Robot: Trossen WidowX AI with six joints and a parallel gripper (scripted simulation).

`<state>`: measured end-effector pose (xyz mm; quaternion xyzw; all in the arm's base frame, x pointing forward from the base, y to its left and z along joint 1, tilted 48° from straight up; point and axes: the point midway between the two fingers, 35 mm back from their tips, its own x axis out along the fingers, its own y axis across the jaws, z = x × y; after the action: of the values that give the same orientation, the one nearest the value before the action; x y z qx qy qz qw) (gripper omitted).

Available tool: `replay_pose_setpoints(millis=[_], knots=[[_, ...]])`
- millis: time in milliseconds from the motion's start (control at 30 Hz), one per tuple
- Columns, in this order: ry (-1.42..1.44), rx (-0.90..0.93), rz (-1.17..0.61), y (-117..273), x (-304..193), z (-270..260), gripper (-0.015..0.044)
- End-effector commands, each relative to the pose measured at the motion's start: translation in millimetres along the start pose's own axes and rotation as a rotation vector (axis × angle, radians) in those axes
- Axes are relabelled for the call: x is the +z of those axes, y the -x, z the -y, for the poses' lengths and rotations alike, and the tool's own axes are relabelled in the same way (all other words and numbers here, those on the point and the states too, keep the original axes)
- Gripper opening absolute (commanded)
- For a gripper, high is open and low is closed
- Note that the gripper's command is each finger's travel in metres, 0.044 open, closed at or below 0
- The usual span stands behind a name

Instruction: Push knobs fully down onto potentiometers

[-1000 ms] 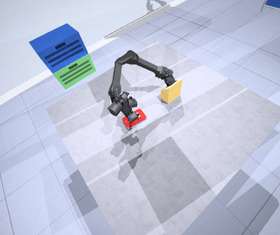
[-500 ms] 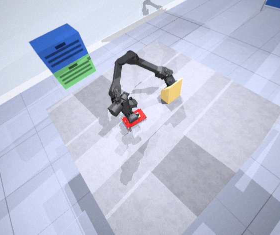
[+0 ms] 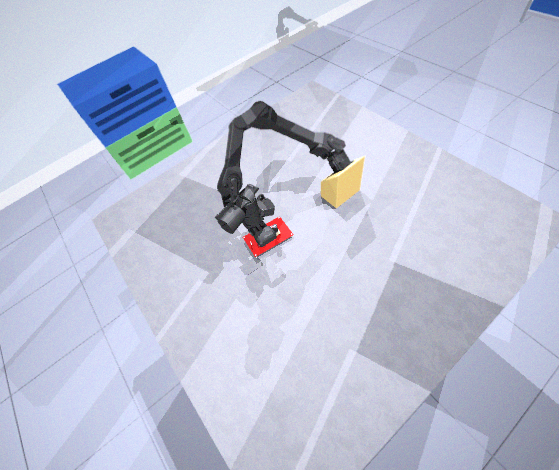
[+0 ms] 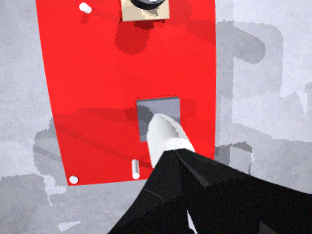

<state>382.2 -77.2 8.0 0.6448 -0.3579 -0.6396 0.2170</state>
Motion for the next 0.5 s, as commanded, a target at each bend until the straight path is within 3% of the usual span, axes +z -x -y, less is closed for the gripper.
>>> replay_pose_setpoints(millis=[0,467], knots=[[-0.008,0.001,0.008,-6.1,-0.3,-1.3,0.0],[-0.008,0.001,0.008,-8.2,-0.3,-1.3,0.0]])
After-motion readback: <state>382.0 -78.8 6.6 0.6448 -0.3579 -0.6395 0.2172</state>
